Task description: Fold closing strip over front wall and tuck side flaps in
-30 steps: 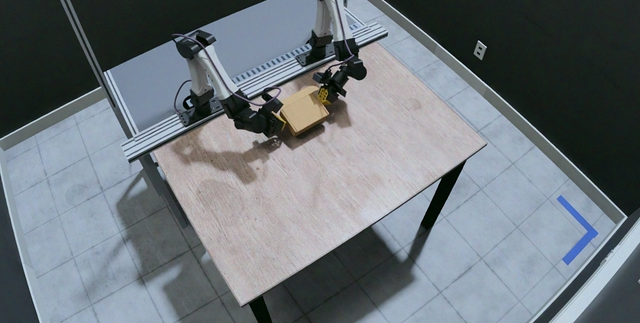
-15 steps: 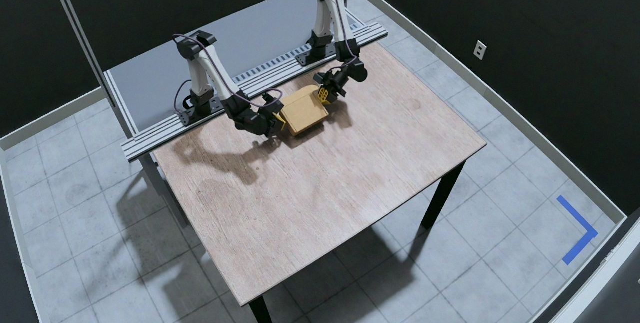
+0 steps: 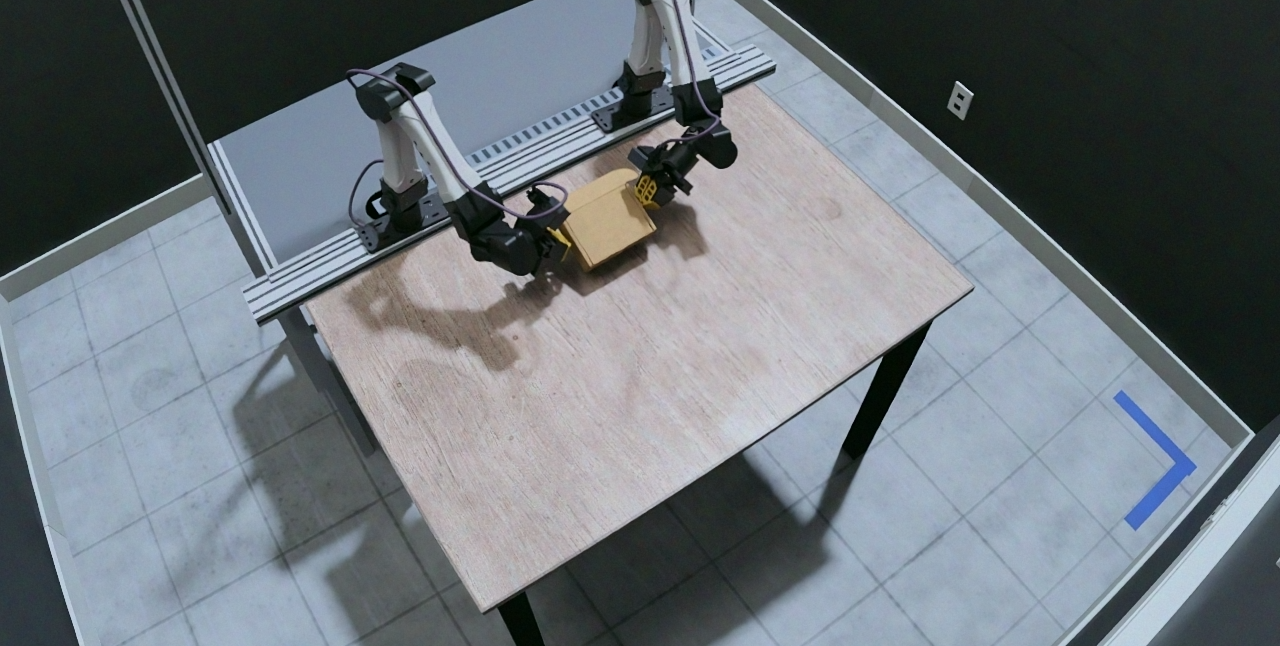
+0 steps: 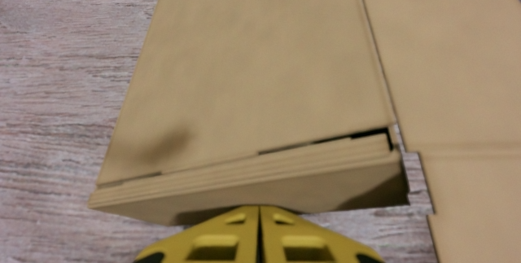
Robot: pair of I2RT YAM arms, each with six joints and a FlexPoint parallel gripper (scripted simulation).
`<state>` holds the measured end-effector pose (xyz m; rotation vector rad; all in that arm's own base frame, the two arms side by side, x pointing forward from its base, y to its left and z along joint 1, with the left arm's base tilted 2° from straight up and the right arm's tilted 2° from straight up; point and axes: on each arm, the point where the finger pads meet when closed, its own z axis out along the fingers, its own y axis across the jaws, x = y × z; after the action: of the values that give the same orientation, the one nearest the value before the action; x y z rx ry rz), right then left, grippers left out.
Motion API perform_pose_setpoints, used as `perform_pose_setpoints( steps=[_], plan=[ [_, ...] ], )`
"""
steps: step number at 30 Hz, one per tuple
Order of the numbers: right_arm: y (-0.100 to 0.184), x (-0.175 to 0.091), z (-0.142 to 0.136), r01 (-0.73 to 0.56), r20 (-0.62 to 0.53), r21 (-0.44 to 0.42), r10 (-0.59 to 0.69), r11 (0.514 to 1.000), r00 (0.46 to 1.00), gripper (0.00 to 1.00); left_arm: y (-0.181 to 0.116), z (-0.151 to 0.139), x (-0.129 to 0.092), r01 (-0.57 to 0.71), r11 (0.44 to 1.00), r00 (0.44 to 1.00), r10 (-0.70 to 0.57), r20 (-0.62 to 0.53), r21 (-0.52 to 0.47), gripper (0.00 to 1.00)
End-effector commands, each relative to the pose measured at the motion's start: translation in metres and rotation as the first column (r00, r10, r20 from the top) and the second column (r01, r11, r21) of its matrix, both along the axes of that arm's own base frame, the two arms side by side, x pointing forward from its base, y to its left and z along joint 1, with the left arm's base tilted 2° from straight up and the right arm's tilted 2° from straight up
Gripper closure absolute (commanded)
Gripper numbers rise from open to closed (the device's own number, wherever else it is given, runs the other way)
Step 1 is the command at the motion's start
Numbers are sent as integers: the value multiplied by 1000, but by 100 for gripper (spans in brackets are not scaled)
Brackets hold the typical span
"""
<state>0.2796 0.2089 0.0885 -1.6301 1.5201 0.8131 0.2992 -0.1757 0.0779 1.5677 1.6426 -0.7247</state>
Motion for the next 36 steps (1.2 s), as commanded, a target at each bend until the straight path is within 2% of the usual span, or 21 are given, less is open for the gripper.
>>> perform_pose_setpoints(
  steps=[1,36],
  plan=[
    [9,-2,10,-32,-43,54,35,998,998,100,-12,11,-1,38,997,999,-39,-26,-62,100],
    [8,-9,10,-26,-236,52,38,998,971,100,-12,11,-7,21,997,975,-38,-218,-80,100]
  ],
)
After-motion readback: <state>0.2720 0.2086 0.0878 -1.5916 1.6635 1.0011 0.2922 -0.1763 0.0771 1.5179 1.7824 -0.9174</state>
